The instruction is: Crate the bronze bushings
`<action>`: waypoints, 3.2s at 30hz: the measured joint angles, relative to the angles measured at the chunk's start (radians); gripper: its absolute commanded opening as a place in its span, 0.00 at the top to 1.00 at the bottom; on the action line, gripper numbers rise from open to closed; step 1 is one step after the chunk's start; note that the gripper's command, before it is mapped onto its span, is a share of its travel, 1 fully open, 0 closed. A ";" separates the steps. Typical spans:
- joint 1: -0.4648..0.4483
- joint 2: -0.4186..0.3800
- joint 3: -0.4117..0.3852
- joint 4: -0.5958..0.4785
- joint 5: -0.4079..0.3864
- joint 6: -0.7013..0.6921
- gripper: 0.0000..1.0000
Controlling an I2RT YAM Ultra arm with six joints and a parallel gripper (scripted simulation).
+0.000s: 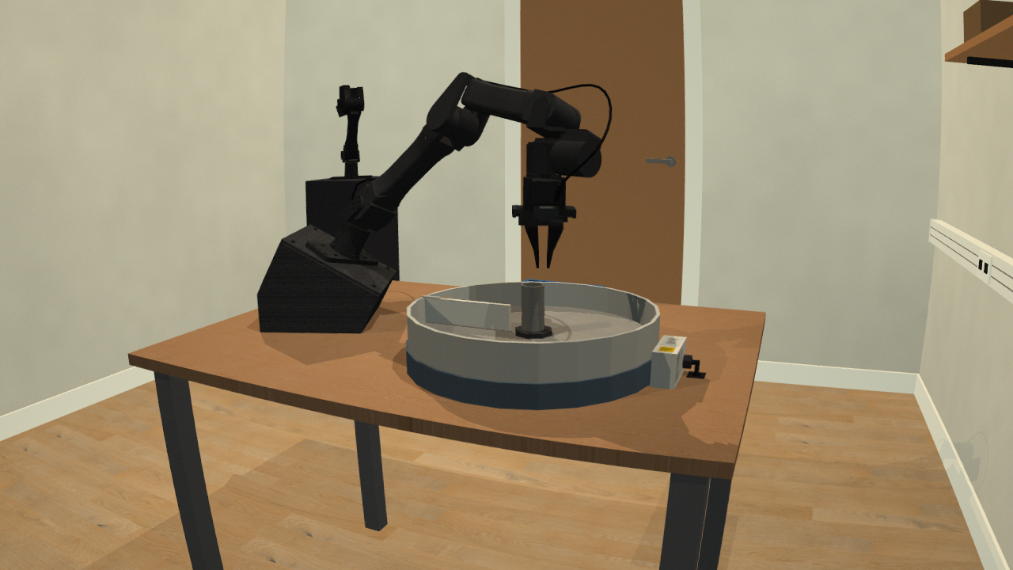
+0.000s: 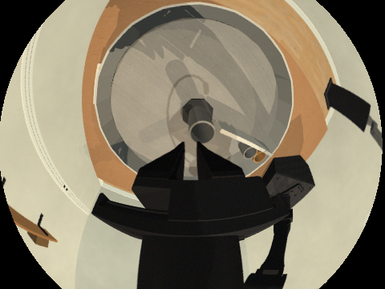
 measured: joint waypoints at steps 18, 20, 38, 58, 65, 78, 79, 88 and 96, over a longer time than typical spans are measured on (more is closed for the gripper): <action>0.000 0.000 0.000 -0.005 0.000 -0.001 0.84; 0.000 0.000 0.000 -0.005 0.000 -0.001 0.84; 0.000 0.000 0.000 -0.005 0.000 -0.001 0.84; 0.000 0.000 0.000 -0.005 0.000 -0.001 0.84; 0.000 0.000 0.000 -0.005 0.000 -0.002 0.87; 0.000 -0.025 -0.066 0.013 -0.002 -0.038 0.87; -0.001 -0.030 -0.076 0.018 -0.002 -0.043 0.87; -0.016 -0.126 -0.237 0.068 -0.003 -0.126 0.87; -0.034 -0.226 -0.406 0.126 -0.006 -0.237 0.87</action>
